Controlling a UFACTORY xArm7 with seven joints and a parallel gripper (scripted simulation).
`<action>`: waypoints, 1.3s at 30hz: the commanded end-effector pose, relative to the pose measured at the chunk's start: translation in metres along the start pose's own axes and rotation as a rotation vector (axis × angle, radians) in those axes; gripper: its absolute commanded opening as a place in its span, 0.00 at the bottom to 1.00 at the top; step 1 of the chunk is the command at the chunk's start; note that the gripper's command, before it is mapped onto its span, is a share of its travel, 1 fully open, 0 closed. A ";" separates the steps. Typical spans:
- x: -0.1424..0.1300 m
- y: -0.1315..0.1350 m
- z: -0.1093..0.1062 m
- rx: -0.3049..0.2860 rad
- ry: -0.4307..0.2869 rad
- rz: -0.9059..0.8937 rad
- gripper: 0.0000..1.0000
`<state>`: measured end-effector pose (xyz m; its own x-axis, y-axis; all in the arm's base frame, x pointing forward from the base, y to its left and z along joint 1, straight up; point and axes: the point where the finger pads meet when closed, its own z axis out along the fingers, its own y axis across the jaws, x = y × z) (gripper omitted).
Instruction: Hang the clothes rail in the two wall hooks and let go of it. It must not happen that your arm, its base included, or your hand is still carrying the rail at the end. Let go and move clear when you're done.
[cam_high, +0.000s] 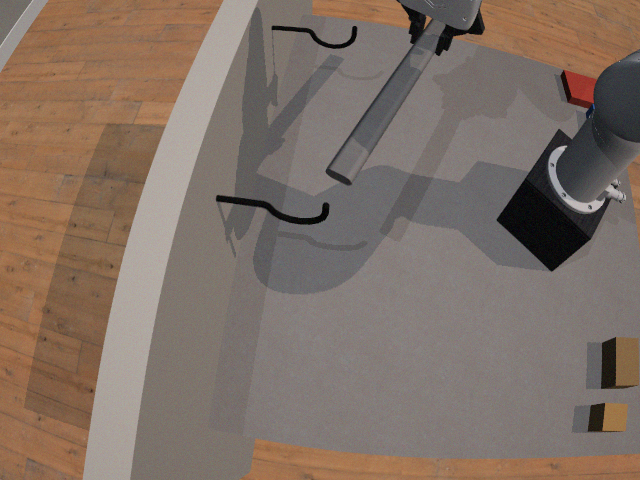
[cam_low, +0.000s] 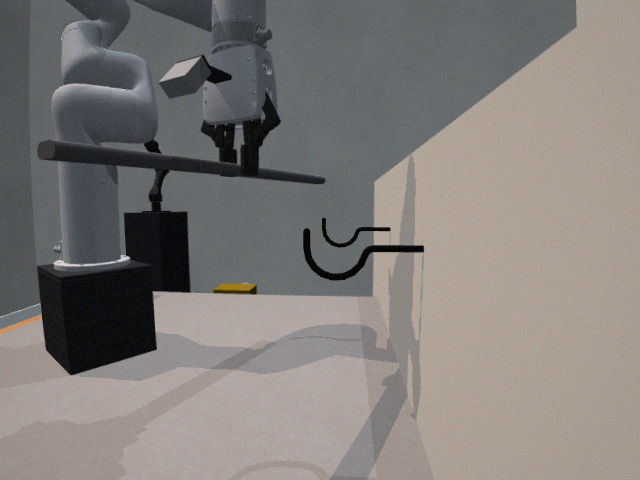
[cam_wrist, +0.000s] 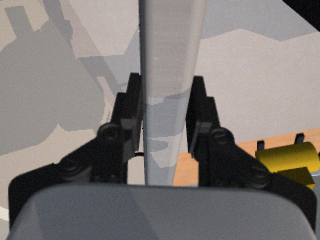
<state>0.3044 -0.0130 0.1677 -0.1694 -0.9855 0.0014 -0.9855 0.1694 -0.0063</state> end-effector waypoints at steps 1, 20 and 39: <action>-0.011 0.001 -0.001 0.004 0.000 0.000 0.00; -0.045 0.007 -0.001 0.004 0.000 0.000 0.00; -0.075 0.013 -0.001 0.004 -0.001 0.000 0.00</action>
<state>0.3033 0.0566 0.1676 -0.1690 -0.9856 0.0015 -0.9856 0.1689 -0.0064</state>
